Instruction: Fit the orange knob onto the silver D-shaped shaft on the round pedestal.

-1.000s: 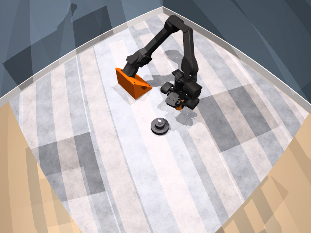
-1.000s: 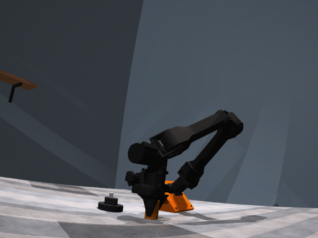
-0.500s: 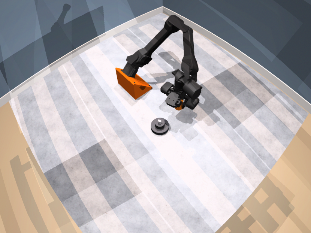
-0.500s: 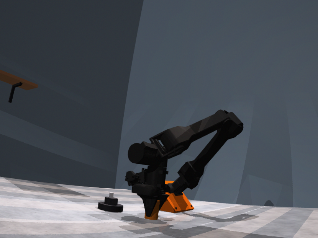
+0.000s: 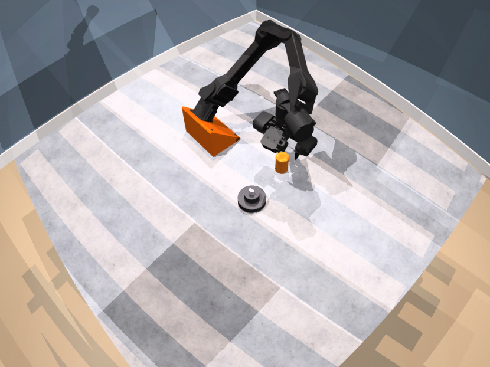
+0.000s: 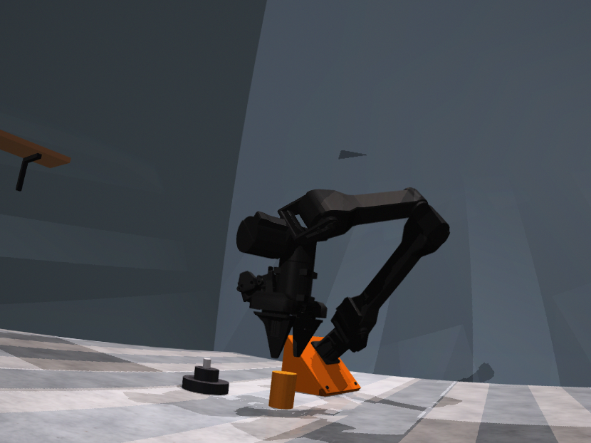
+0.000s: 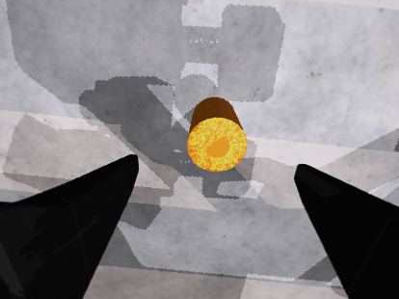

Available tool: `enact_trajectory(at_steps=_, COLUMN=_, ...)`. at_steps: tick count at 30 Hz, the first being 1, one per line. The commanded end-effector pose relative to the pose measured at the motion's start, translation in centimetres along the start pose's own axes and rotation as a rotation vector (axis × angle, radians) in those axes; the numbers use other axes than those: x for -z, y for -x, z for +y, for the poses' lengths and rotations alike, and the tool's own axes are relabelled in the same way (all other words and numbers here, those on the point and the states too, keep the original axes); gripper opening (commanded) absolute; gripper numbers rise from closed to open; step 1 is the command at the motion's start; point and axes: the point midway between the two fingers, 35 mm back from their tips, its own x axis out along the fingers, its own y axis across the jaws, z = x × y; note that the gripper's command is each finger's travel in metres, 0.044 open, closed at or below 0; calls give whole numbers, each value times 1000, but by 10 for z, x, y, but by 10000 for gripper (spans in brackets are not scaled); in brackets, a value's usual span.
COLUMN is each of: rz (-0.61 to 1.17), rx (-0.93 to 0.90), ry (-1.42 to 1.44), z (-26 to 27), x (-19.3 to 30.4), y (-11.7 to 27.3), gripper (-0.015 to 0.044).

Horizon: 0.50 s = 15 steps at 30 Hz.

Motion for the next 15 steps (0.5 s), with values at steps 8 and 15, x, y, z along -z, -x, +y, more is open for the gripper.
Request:
enact_trajectory(at_steps=8, rz=-2, rx=4, ry=-1, z=0, x=0, y=-18, gripper=440)
enact_trajectory(at_steps=15, rz=-3, rx=4, ry=-1, z=0, x=-1, y=-29, gripper=440)
